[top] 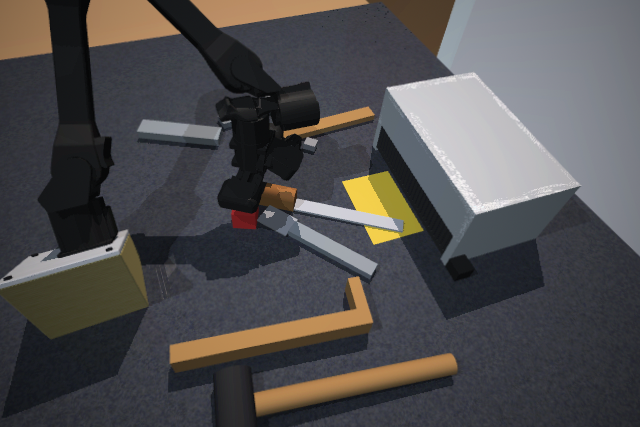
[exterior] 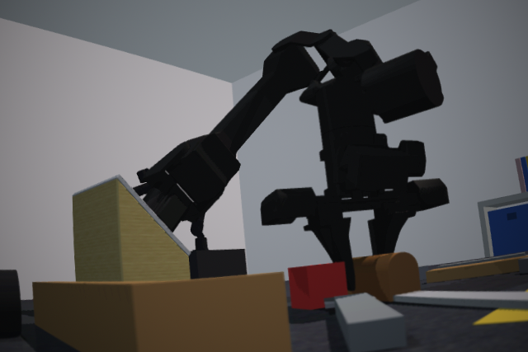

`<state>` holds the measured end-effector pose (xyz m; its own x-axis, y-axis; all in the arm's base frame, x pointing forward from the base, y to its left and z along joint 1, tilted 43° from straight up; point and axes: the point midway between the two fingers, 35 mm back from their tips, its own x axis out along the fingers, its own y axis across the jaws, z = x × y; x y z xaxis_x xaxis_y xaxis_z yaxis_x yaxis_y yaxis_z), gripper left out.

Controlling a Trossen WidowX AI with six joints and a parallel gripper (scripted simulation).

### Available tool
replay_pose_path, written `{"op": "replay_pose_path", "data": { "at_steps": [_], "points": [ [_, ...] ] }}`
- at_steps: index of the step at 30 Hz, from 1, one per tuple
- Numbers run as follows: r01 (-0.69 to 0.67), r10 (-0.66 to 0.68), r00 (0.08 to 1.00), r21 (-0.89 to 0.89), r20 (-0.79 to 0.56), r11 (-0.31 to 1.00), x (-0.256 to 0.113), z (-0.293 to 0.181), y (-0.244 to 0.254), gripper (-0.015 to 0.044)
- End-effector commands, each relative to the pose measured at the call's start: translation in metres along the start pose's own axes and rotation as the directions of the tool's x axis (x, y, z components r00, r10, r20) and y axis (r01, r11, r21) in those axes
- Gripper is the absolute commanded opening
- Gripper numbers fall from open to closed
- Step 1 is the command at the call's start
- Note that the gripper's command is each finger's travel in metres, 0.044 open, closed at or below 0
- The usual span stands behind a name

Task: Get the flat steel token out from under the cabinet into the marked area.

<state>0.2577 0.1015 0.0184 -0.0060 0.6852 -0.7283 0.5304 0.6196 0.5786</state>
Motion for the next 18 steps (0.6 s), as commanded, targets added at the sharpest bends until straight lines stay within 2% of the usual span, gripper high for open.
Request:
{"op": "replay_pose_path", "data": {
  "at_steps": [1, 18],
  "points": [
    [0.0, 0.0, 1.0, 0.008, 0.004, 1.0, -0.001, 0.005, -0.006, 0.0],
    [0.001, -0.001, 1.0, 0.008, 0.005, 1.0, -0.001, 0.018, -0.024, 0.0]
  ]
}}
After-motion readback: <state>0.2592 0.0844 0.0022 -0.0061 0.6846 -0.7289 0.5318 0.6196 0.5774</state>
